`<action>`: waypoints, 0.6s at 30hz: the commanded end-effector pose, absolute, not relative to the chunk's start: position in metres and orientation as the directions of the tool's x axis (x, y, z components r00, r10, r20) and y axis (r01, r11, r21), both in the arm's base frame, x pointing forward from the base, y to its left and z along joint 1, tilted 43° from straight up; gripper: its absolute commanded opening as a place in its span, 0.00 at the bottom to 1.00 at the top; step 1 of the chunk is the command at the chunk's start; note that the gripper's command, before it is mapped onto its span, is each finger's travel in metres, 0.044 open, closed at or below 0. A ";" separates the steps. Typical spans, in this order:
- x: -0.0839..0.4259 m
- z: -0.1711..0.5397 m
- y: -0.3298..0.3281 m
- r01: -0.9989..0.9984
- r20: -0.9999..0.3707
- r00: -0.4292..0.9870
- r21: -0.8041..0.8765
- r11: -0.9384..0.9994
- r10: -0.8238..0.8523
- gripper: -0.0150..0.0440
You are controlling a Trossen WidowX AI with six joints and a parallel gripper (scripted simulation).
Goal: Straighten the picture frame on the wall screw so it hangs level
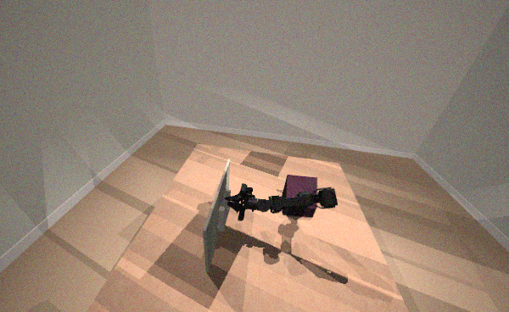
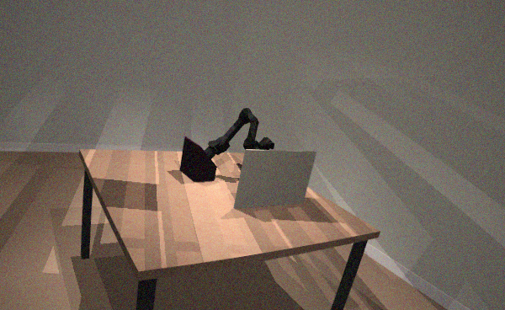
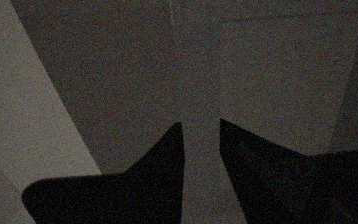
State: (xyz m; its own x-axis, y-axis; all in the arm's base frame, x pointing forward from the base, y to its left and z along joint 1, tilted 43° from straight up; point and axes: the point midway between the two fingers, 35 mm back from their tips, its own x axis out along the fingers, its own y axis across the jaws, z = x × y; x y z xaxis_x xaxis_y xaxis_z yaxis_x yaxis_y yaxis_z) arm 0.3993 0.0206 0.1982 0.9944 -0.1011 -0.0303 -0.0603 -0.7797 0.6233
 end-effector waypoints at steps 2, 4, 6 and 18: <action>0.400 0.200 0.019 -0.076 -0.020 0.993 0.623 -0.778 -0.114 0.25; 0.400 0.200 0.020 -0.076 -0.020 0.993 0.623 -0.778 -0.114 0.25; 0.400 0.199 0.020 -0.076 -0.020 0.993 0.623 -0.778 -0.114 0.25; 0.400 0.197 0.023 -0.076 -0.020 0.993 0.623 -0.779 -0.114 0.25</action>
State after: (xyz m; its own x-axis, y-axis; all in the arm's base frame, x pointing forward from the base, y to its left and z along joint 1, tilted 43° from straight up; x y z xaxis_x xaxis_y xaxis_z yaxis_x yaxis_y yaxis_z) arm 0.4001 0.0247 0.1961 0.9943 -0.1030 -0.0263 -0.0643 -0.7796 0.6230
